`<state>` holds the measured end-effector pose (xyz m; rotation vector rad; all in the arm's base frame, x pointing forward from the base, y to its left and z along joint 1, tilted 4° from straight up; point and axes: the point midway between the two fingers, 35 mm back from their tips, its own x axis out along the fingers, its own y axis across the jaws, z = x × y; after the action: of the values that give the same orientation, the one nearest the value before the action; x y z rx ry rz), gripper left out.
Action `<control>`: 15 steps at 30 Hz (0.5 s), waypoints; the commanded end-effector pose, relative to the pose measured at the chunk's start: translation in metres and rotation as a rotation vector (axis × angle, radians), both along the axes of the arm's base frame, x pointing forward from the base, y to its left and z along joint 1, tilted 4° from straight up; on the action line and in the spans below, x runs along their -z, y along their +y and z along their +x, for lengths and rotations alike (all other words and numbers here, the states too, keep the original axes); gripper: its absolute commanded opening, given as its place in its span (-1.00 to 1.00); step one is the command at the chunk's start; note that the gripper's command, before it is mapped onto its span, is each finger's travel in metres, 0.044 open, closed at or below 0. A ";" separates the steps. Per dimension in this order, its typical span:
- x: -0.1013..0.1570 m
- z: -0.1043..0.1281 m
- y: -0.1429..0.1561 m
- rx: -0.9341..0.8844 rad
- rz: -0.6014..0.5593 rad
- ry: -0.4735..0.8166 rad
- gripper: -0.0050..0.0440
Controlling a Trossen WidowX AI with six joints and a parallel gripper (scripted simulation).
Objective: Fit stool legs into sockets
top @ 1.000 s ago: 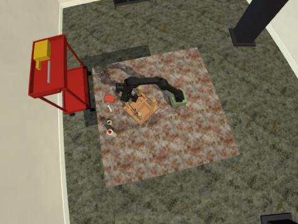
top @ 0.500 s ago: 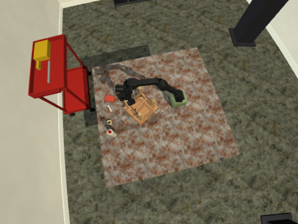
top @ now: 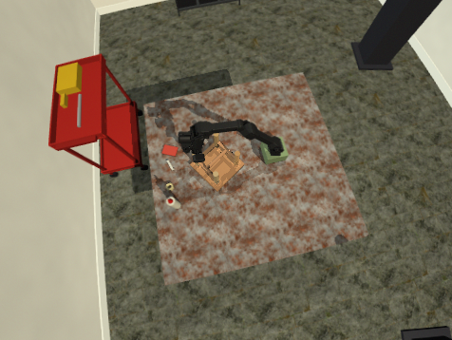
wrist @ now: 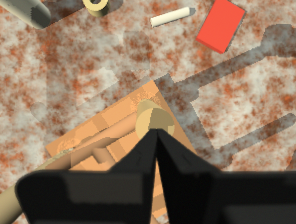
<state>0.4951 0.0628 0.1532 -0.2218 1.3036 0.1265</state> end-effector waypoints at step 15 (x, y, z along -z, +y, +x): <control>0.018 0.003 -0.001 0.017 -0.005 0.028 -0.80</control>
<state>0.4972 0.0627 0.1415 -0.2176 1.3234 0.1221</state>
